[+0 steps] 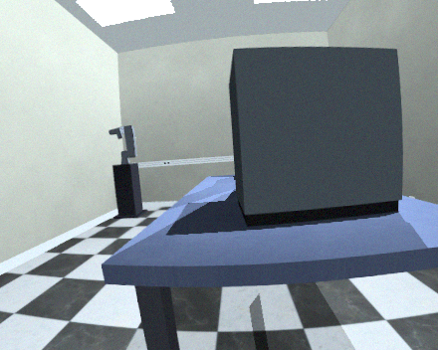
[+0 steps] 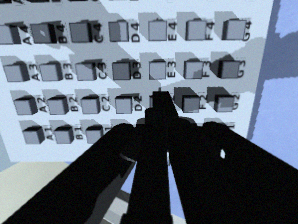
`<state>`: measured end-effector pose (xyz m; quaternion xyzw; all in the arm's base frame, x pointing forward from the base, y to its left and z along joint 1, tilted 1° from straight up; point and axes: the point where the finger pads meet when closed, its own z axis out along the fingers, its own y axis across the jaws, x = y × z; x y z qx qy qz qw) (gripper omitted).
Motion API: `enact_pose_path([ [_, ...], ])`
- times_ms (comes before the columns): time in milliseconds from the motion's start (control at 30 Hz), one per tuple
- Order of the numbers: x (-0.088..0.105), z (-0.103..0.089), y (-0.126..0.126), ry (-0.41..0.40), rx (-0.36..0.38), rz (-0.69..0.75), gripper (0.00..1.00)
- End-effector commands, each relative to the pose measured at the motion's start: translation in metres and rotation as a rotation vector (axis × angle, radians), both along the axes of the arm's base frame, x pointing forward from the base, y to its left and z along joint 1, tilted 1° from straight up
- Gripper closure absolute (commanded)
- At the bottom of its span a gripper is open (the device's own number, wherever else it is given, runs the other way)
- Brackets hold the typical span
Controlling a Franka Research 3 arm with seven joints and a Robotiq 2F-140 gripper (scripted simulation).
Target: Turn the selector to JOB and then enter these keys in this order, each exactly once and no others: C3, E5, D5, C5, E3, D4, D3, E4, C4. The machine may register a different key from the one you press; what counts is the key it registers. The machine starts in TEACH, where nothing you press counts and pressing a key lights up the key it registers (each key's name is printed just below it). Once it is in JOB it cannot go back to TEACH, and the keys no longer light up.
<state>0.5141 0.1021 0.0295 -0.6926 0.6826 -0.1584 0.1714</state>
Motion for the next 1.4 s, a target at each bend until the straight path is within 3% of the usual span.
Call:
enact_pose_path([
  [0,0.002,0.001,0.001,-0.006,0.001,0.0,0.9],
  [900,0.002,0.002,0.001,-0.006,0.001,0.0,0.9],
  [1367,-0.006,0.017,0.0,-0.006,0.001,0.0,0.9],
])
